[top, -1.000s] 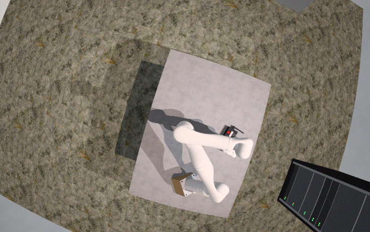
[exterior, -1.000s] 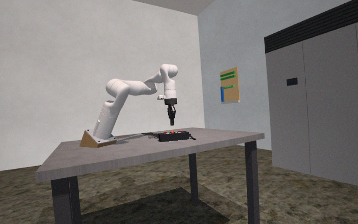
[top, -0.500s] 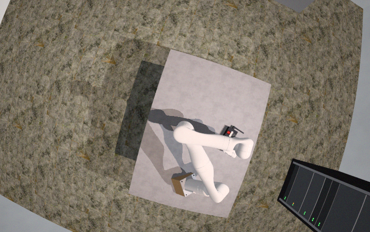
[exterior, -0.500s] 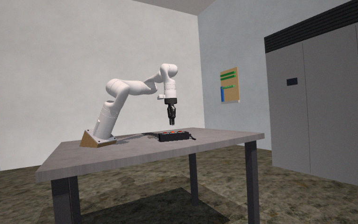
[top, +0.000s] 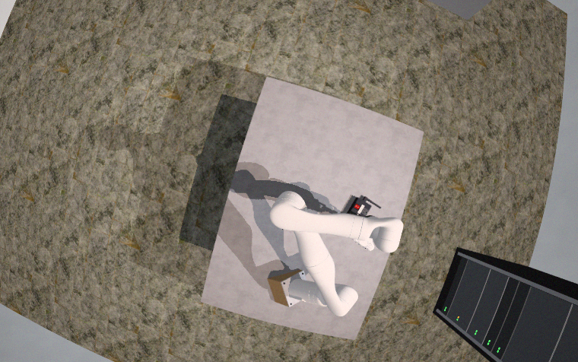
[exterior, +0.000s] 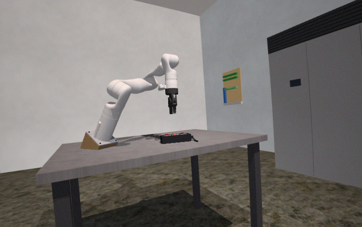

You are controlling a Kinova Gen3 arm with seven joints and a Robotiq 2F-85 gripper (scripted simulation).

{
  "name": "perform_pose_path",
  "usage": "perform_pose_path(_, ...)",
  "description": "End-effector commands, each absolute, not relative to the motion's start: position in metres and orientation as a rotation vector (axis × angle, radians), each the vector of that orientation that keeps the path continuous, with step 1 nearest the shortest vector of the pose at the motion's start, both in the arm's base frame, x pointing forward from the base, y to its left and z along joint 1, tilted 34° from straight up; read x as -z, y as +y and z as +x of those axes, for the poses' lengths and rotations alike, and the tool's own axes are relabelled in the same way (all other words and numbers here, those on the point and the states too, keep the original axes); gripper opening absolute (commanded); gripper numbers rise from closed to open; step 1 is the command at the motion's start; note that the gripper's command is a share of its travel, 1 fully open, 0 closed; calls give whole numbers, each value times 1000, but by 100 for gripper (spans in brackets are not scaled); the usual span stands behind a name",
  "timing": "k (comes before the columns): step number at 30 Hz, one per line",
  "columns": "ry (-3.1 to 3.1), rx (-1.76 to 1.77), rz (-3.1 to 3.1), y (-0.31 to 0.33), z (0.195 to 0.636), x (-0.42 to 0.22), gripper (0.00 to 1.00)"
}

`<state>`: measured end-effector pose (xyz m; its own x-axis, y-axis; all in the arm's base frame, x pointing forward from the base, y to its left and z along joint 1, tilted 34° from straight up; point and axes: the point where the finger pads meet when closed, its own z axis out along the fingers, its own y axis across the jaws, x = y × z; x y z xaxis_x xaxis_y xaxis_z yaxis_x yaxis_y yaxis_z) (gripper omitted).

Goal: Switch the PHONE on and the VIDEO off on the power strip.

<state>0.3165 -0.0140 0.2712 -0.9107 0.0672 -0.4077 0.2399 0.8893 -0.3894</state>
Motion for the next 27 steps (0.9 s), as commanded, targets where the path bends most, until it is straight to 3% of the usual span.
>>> perform_pose_path(1,2661,603,207,-8,317,-279,100)
perform_pose_path(27,2661,603,207,2,309,-299,100)
